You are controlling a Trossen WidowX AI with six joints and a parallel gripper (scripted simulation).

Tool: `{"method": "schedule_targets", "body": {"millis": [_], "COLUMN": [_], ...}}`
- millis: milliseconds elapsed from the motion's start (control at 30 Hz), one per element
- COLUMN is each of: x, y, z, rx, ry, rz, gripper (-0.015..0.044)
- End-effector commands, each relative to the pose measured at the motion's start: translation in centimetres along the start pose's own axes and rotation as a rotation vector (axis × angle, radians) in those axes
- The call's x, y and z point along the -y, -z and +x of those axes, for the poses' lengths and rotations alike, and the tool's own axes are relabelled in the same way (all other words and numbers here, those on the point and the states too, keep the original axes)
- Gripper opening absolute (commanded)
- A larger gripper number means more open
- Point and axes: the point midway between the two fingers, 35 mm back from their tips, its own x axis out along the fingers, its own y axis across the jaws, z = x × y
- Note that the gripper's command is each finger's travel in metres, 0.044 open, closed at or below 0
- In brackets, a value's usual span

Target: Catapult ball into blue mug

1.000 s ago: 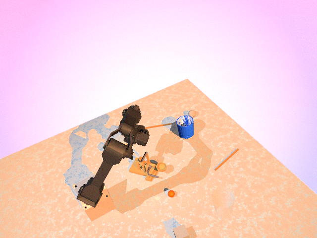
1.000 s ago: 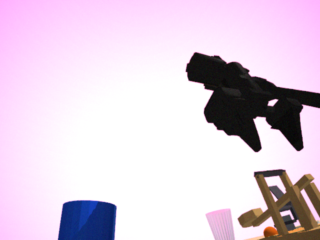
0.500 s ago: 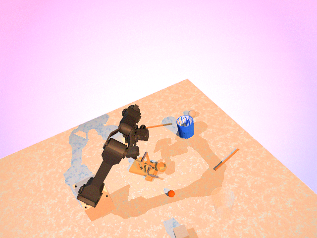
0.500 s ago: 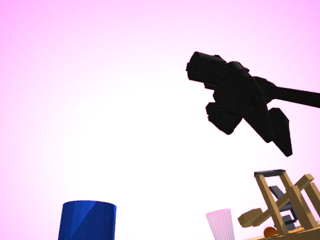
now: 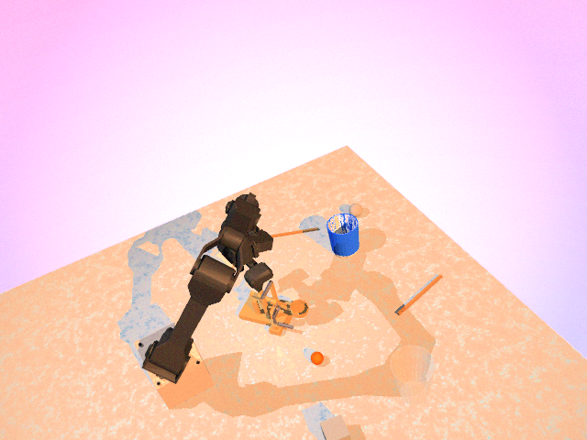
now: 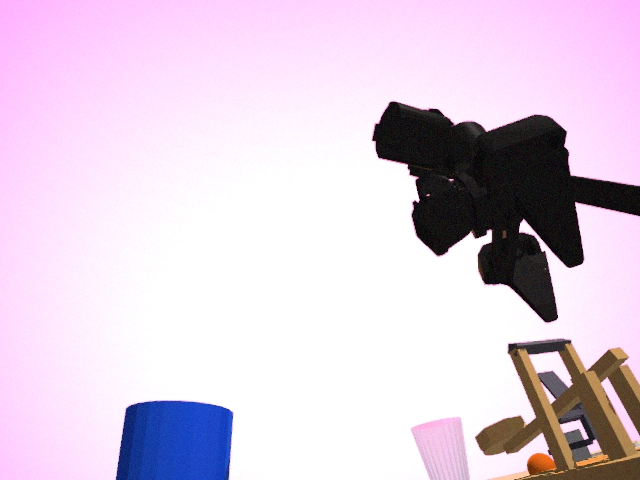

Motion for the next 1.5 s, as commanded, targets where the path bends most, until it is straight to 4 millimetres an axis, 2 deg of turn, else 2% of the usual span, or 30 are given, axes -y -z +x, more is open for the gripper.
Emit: {"method": "schedule_targets", "body": {"millis": [0, 1467], "x": [-0.01, 0.05], "y": [0.04, 0.28], "z": [-0.11, -0.6], "rx": [-0.001, -0.005], "ry": [-0.002, 0.0], "rz": [-0.167, -1.687], "gripper": [0.044, 0.044]}}
